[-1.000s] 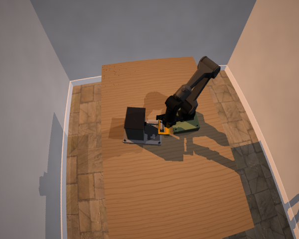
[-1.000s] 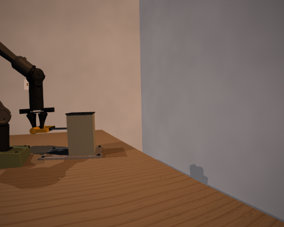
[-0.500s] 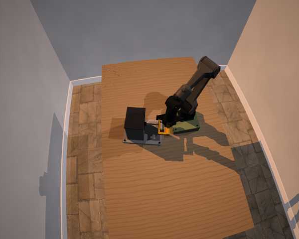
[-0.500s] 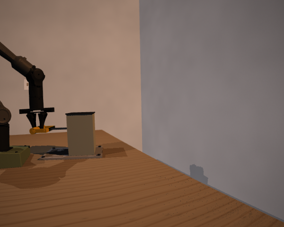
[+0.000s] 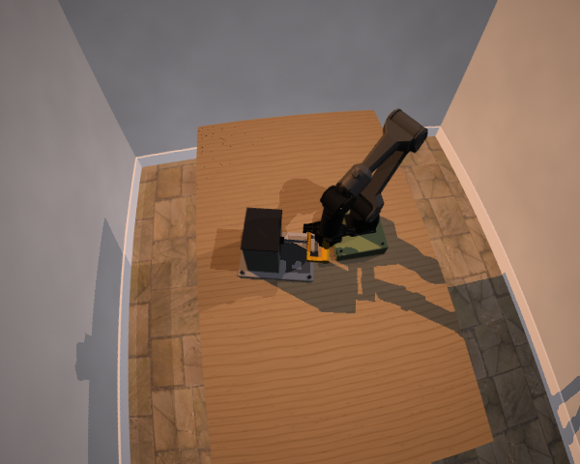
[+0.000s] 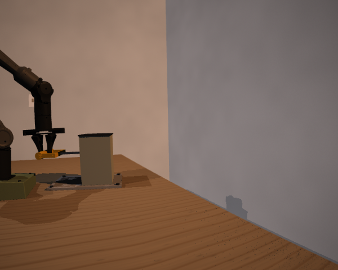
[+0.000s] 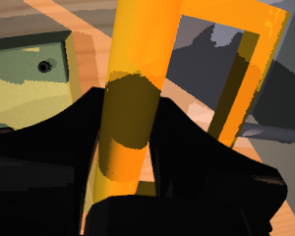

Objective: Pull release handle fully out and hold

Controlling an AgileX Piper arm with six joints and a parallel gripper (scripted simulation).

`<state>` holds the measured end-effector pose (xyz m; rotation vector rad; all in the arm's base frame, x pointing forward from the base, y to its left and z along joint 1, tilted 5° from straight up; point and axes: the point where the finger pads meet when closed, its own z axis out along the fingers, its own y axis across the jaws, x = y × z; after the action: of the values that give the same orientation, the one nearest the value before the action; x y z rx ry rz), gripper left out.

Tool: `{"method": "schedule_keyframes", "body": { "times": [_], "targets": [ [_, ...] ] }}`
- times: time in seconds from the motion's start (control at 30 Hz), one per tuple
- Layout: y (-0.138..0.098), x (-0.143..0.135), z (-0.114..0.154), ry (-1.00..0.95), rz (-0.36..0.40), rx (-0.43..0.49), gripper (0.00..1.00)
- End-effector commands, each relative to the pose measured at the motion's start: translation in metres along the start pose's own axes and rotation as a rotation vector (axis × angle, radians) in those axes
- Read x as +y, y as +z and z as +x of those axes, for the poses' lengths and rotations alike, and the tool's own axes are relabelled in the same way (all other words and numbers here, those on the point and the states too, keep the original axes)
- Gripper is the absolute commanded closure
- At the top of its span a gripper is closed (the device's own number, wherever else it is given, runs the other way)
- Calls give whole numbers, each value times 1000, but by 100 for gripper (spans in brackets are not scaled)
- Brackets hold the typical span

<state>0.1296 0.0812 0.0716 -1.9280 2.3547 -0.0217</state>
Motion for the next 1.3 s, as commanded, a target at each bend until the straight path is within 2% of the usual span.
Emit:
{"method": "schedule_keyframes", "body": {
  "times": [0.0, 1.27],
  "targets": [
    [1, 8, 0, 2, -25, -1, 100],
    [0, 15, 0, 2, -25, -1, 100]
  ]
}}
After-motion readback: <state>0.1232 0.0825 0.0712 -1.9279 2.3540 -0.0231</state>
